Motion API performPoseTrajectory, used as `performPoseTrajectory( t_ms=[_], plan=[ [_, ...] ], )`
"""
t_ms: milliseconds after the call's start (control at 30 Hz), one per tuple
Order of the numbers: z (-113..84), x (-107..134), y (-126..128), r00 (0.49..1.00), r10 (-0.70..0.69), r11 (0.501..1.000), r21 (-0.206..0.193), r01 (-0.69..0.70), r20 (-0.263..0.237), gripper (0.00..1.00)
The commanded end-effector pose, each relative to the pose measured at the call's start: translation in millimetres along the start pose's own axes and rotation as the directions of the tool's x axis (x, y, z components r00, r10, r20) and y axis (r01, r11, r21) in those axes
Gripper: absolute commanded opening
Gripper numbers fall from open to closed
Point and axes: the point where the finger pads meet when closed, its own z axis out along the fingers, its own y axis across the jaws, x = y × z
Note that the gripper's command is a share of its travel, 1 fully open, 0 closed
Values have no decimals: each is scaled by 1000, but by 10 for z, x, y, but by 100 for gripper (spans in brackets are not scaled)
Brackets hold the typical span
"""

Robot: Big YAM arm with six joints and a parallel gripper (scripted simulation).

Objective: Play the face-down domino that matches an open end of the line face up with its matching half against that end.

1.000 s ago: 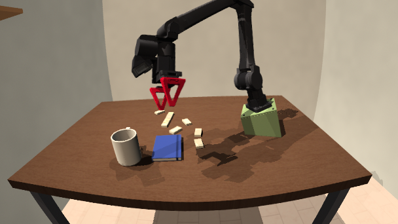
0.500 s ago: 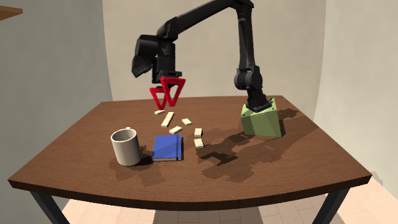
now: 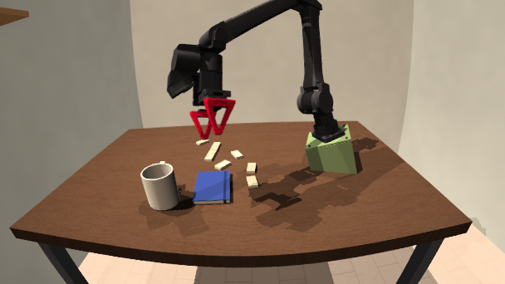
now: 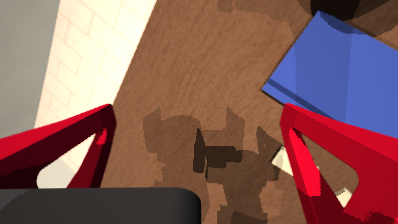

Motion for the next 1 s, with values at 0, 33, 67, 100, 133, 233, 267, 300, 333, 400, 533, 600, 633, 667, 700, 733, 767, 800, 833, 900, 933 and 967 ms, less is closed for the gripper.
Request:
performPoseTrajectory(
  t_ms=[0,33,67,100,133,233,267,300,333,400,533,600,633,667,700,733,767,800,833,900,933,967],
  plan=[
    [-240,-281,60,996,-26,1000,-6,26,88,100],
    [-74,-103,-14,999,-2,1000,4,2,36,100],
    [-119,-173,-41,998,-2,1000,8,1,62,100],
    [-164,-244,-67,996,-2,1000,13,1,88,100],
    [-209,-315,-93,994,-2,1000,18,0,114,100],
    [-343,-527,-171,982,-3,999,32,-4,191,100],
    [-388,-598,-197,976,-3,999,37,-5,216,100],
    [-433,-669,-223,970,-4,999,42,-6,242,100],
    [-478,-740,-249,964,-5,999,46,-8,267,100],
    [-478,-740,-249,964,-5,999,46,-8,267,100],
    [-478,-740,-249,964,-5,999,46,-8,267,100],
    [-223,-444,-299,982,22,998,48,-32,186,100],
    [-252,-477,-293,981,19,998,48,-29,195,100],
    [-280,-510,-288,979,16,999,47,-26,204,100],
    [-308,-543,-282,977,13,999,47,-24,213,100],
    [-336,-575,-277,975,10,999,47,-21,222,100],
    [-365,-608,-271,973,7,999,47,-18,231,100],
    [-393,-641,-266,971,4,999,47,-16,240,100],
    [-421,-674,-260,968,1,999,47,-13,249,100],
    [-478,-740,-249,964,-5,999,47,-8,267,100],
    [-478,-740,-249,964,-5,999,47,-8,267,100],
    [-478,-740,-249,964,-5,999,47,-8,267,100]
  ],
)
